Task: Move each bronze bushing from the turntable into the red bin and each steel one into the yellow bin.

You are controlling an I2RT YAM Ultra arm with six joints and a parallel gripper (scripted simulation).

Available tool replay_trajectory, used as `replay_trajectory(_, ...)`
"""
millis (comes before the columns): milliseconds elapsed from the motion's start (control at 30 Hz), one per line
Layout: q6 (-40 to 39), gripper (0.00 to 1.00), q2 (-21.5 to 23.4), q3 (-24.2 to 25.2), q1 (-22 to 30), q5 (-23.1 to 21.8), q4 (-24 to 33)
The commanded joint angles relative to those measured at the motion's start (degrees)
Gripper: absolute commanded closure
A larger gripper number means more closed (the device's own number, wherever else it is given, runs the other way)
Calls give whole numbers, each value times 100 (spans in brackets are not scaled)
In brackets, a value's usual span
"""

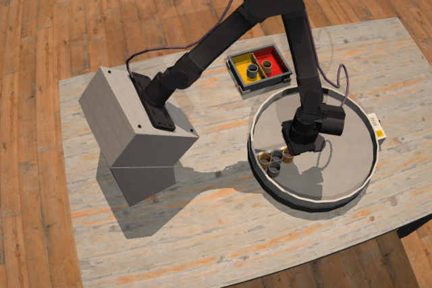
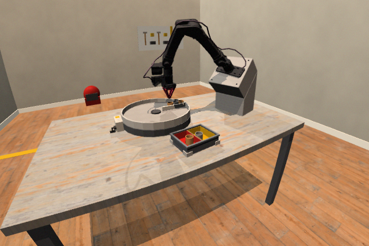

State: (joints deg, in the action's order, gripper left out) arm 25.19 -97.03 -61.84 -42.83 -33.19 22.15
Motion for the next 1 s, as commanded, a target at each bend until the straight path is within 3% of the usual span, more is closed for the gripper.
replay_trajectory(0, 38, 86, -36, -118, -164, -83, 12)
replay_trajectory(967, 32, 86, 21, -120, -163, -83, 8)
